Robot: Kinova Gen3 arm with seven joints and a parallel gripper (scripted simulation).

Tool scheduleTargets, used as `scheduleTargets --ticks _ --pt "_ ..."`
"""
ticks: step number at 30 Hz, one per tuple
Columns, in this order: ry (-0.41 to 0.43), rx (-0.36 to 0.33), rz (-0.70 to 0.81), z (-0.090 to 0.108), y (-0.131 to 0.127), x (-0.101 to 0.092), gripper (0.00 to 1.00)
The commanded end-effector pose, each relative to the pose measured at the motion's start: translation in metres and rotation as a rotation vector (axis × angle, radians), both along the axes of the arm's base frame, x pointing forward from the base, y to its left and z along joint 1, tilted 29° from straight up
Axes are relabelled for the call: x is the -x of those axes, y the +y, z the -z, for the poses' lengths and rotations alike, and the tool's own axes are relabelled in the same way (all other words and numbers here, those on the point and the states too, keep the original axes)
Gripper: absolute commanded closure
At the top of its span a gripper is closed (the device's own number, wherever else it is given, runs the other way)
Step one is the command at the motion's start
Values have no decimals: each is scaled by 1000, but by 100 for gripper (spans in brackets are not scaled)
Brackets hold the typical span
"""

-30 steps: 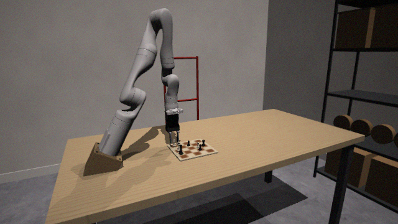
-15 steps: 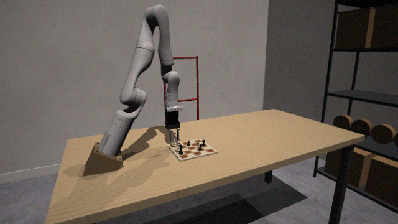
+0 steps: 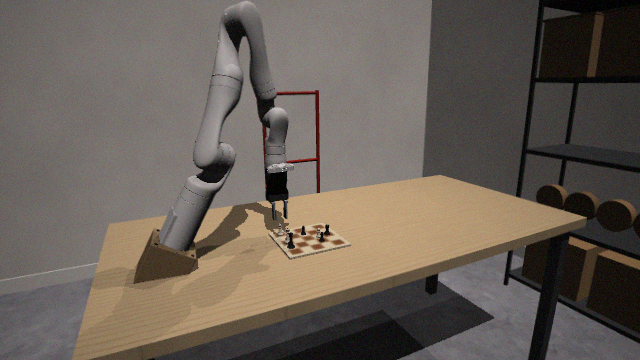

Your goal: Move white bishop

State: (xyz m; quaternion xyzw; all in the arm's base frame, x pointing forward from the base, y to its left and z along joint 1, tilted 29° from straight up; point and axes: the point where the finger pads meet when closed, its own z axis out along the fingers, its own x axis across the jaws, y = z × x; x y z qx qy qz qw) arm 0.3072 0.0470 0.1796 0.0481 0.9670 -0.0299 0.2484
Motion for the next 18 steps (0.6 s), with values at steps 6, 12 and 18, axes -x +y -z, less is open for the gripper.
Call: scheduleTargets --ticks 6,12,18 --pt "-6 3 -27 -13 9 7 27" --pt "-6 3 -27 -22 10 12 27" --pt "-6 3 -27 -27 10 14 27"
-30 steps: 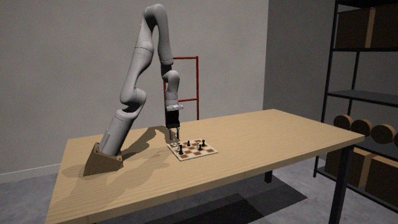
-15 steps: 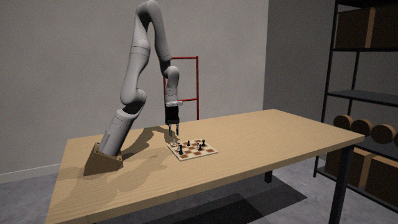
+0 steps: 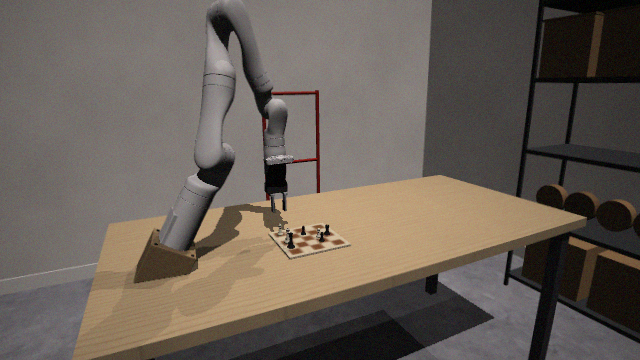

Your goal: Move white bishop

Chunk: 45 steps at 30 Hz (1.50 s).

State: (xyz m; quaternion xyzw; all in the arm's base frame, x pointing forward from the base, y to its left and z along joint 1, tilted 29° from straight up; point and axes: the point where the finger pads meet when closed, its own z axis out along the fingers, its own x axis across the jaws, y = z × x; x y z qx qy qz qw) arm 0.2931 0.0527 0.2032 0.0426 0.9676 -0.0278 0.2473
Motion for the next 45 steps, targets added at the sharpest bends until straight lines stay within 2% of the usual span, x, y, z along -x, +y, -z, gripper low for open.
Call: scheduleTargets --ticks 1,21,22,45 --pt "-8 5 -16 -5 5 1 27" --pt "-8 5 -16 -13 5 5 27" --pt "-8 5 -16 -13 5 5 0" --pt "-8 5 -16 -14 5 6 0"
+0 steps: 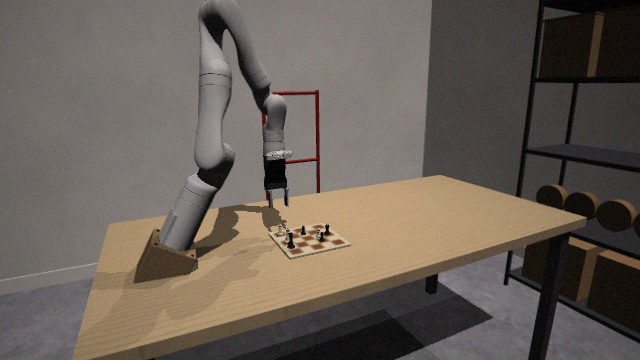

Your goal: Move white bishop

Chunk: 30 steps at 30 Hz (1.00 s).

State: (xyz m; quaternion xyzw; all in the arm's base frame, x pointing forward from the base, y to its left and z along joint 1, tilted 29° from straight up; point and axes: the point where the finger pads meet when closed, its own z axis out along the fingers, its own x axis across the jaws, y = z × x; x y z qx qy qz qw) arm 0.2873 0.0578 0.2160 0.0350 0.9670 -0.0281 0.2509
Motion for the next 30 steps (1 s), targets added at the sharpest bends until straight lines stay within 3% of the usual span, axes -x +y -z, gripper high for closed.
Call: scheduleTargets --ticks 1,8,30 --pt "-1 0 -1 -1 0 0 0" --pt "-1 0 -1 -8 1 4 0" --pt "-1 0 -1 -61 5 34 0"
